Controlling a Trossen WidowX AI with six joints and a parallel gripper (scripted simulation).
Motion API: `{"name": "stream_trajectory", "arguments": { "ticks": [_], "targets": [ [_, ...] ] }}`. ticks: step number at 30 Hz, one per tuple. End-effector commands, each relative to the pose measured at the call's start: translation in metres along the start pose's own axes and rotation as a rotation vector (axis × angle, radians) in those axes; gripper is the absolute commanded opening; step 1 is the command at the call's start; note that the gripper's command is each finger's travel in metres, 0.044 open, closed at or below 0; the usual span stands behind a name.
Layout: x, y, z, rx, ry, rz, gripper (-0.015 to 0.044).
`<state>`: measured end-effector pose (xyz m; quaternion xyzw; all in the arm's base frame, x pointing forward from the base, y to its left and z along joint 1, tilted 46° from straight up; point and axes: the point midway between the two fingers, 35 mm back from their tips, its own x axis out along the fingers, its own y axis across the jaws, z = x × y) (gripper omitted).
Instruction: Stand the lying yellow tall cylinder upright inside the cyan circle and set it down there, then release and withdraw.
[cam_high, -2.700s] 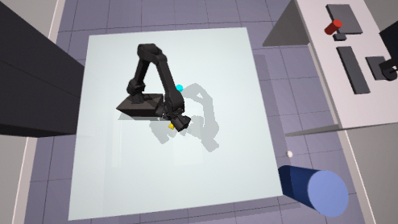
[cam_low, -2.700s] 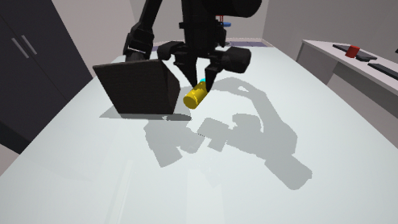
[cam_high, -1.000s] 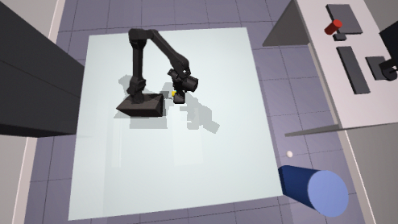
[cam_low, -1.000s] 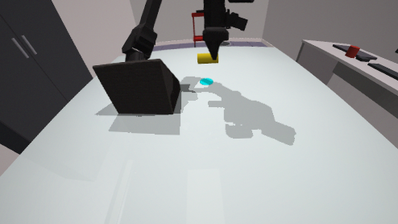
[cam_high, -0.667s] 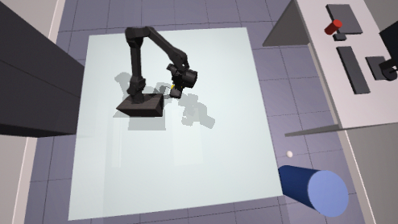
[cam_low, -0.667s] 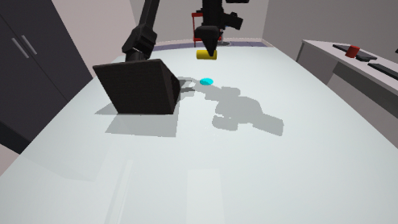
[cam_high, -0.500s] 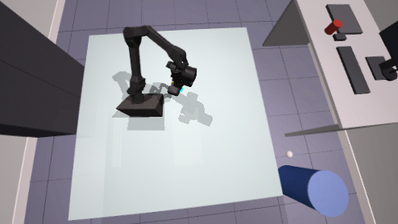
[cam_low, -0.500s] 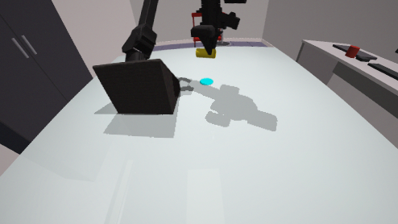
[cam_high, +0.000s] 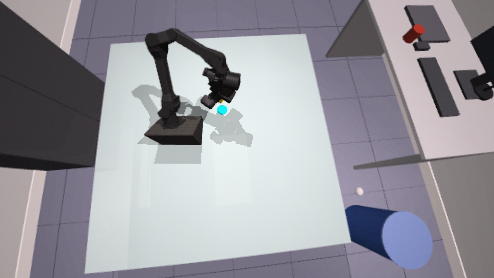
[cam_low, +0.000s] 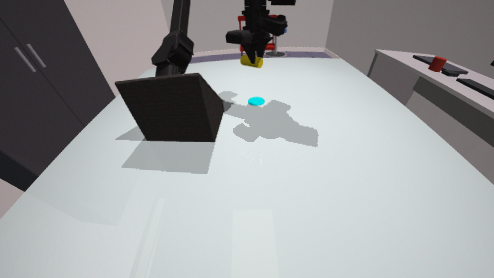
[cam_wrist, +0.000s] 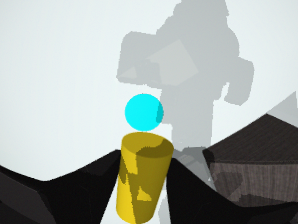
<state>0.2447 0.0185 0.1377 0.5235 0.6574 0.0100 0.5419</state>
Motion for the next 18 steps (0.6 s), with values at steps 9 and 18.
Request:
{"name": "stream_trajectory", "arguments": {
  "ticks": [9,18],
  "targets": [
    [0.0028,0.0018,-0.0086,0.060,0.002,-0.018,0.0105],
    [0.0088,-0.0033,-0.0117,0.072,-0.014,-0.083,0.0105]
  ]
}}
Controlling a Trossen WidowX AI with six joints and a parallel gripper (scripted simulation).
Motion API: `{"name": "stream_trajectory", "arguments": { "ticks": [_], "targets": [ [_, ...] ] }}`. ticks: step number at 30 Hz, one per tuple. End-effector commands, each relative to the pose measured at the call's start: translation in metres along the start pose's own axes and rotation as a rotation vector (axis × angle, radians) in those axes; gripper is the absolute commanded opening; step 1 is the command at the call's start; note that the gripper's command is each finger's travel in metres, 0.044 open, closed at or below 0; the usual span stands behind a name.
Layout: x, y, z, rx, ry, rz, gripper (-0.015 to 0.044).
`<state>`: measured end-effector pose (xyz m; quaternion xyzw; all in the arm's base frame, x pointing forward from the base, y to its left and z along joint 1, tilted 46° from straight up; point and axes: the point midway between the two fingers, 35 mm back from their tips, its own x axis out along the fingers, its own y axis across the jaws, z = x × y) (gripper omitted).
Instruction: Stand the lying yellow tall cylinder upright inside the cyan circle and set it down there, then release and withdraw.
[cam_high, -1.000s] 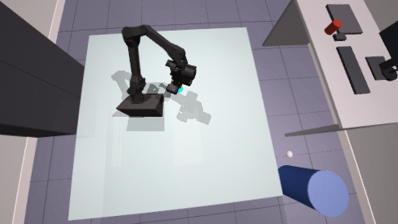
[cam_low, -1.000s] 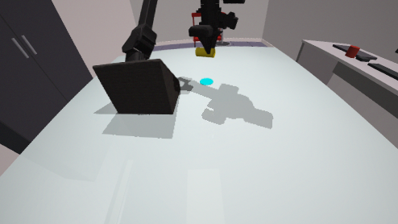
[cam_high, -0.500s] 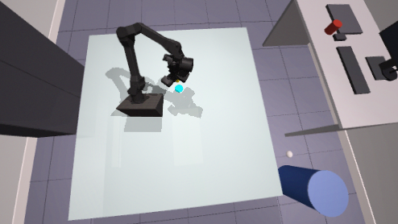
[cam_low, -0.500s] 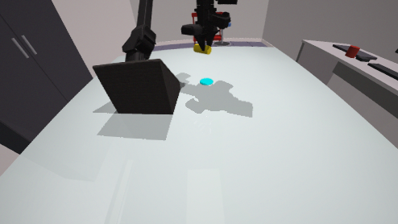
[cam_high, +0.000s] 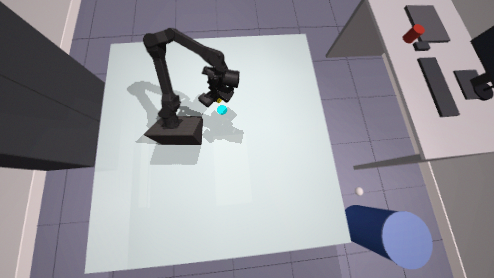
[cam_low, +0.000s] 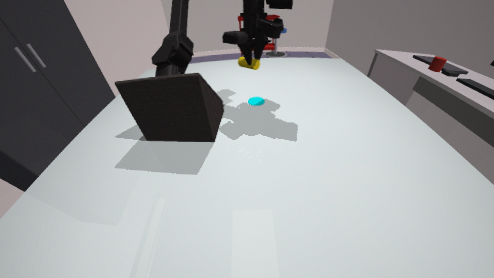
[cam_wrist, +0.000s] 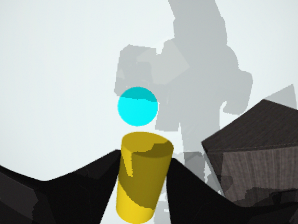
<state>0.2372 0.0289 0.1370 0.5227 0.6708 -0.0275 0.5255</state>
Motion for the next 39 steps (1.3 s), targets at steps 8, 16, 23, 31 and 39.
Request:
{"name": "stream_trajectory", "arguments": {
  "ticks": [8,16,23,31,39],
  "targets": [
    [0.007,-0.007,-0.003,0.016,-0.032,-0.082,0.0105],
    [0.012,-0.011,-0.005,0.025,-0.056,-0.134,0.0105],
    [0.015,-0.015,-0.006,0.033,-0.080,-0.178,0.0105],
    [0.019,-0.019,-0.007,0.041,-0.111,-0.225,0.0105],
    [0.022,-0.022,-0.008,0.048,-0.145,-0.269,0.0105]
  ]
}}
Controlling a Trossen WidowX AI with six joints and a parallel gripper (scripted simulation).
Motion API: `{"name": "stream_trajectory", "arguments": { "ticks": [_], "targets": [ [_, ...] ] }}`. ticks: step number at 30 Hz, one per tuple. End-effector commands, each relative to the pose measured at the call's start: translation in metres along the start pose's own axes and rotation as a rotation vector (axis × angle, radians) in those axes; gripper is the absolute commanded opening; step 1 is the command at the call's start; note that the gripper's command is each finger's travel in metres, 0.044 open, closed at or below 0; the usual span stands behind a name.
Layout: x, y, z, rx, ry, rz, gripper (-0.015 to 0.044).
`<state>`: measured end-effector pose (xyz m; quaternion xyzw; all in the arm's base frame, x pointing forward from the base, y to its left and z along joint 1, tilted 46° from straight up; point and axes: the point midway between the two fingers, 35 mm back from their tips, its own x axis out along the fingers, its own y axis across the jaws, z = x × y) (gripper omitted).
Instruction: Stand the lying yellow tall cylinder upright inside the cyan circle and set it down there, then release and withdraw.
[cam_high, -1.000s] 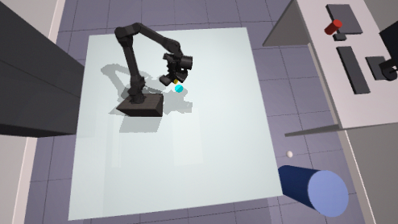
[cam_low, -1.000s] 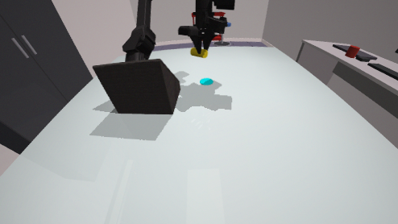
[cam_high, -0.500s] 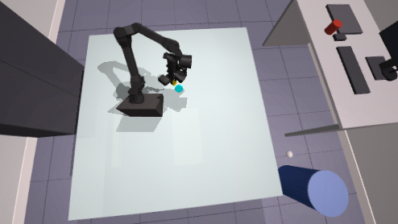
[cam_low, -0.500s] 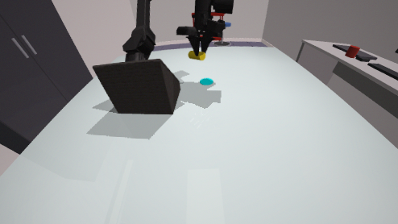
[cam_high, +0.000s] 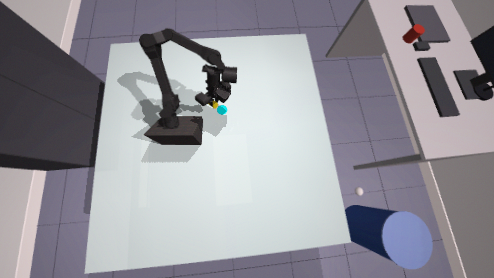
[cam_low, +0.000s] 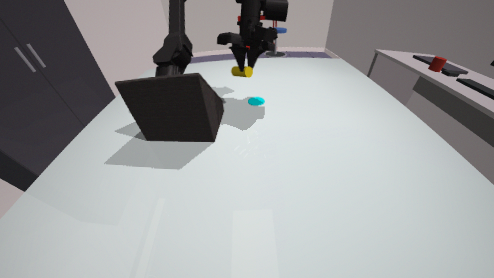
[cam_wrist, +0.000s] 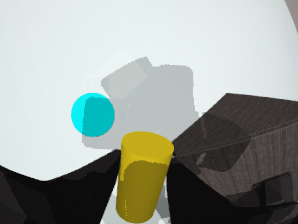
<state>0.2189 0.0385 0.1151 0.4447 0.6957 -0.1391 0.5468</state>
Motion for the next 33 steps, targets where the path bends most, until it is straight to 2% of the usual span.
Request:
{"name": "stream_trajectory", "arguments": {
  "ticks": [1,33],
  "targets": [
    [0.0018,-0.0022,0.0000,0.006,-0.026,-0.027,0.0105],
    [0.0116,-0.0118,-0.0017,0.039,-0.191,-0.164,0.0105]
  ]
}}
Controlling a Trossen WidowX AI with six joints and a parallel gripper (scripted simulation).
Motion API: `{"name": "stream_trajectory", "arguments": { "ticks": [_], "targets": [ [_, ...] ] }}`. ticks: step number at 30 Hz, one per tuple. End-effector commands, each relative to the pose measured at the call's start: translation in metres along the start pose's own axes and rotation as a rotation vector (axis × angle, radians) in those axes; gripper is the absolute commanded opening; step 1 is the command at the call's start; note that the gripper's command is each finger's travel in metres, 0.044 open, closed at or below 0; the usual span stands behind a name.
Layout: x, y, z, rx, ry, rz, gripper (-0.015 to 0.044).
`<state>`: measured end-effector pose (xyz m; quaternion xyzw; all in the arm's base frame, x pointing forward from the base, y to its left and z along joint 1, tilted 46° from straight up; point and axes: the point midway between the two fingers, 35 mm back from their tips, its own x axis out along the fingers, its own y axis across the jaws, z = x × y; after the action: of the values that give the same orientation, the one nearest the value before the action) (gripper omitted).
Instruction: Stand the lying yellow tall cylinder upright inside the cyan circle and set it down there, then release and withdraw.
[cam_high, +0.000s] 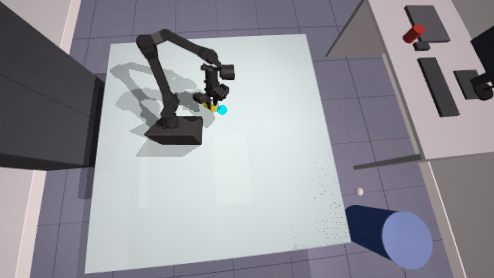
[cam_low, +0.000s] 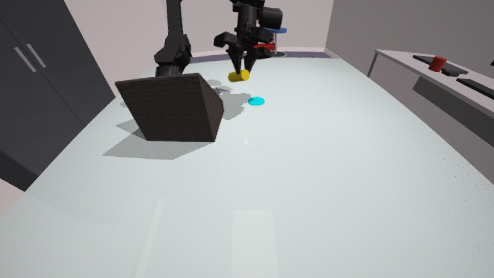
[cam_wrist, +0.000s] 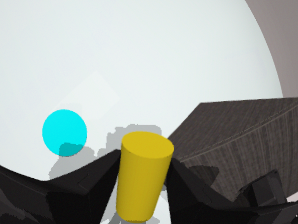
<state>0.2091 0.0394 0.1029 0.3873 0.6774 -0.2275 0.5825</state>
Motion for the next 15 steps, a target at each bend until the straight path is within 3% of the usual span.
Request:
{"name": "stream_trajectory", "arguments": {
  "ticks": [1,15],
  "targets": [
    [0.0009,-0.0014,0.0006,0.007,-0.032,-0.017,0.0105],
    [0.0033,-0.0038,0.0007,0.023,-0.116,-0.057,0.0105]
  ]
}}
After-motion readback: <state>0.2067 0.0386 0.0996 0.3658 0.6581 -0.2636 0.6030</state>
